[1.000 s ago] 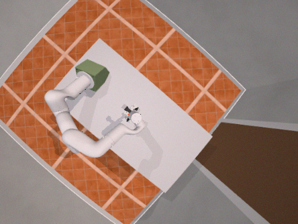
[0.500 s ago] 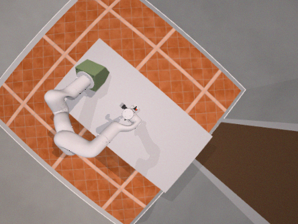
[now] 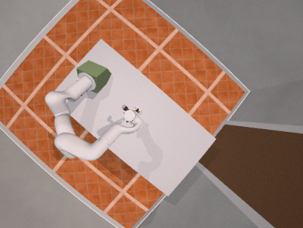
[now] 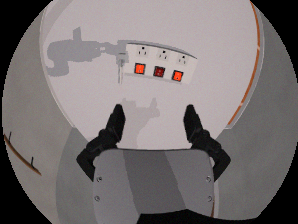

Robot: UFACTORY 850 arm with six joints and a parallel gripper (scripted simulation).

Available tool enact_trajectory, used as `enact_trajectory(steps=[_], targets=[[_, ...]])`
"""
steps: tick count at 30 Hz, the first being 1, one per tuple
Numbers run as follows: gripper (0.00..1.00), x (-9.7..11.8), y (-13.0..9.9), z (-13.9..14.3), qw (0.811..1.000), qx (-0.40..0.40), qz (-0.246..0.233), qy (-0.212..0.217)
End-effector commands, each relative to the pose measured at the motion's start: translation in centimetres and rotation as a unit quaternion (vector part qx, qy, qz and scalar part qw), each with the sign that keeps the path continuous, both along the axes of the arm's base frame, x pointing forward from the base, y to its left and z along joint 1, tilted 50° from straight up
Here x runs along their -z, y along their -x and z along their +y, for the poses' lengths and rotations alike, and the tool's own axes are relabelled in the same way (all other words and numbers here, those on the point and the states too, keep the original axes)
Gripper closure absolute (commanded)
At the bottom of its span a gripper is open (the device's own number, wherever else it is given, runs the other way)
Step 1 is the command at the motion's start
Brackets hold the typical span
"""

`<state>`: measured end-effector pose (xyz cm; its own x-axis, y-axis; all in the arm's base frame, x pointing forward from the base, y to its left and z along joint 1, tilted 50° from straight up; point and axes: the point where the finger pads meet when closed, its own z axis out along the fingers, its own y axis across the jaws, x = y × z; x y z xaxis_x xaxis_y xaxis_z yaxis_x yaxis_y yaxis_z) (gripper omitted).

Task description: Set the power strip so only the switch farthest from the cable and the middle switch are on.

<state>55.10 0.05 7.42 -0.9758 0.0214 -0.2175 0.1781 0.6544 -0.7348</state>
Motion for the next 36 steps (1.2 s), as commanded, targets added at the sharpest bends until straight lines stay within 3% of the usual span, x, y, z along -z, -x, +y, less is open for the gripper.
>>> enact_trajectory(steps=[1,5,9,13,15,16,22,29,30,32,33,36], targets=[[0.0,0.0,-0.1,0.0,1.0,-0.005,0.004,0.001],[0.0,0.1,-0.1,-0.6,0.998,-0.042,0.048,0.009],[0.0,0.4,-0.1,-2.0,0.984,-0.115,0.134,0.024],[0.0,0.9,0.0,-3.9,0.969,-0.162,0.185,0.034],[0.0,0.9,0.0,-3.9,0.969,-0.162,0.185,0.034],[0.0,1.0,0.0,-4.3,0.952,-0.199,0.228,0.042],[0.0,1.6,0.3,-6.5,0.913,-0.267,0.304,0.058],[0.0,1.8,0.4,-7.2,0.848,-0.345,0.396,0.074],[1.0,1.8,0.4,-7.2,0.837,-0.356,0.409,0.076],[1.0,1.8,0.4,-7.2,0.837,-0.356,0.409,0.076],[1.0,1.8,0.4,-7.2,0.804,-0.385,0.446,0.08],[1.0,1.8,0.4,-7.2,0.773,-0.407,0.479,0.081]])
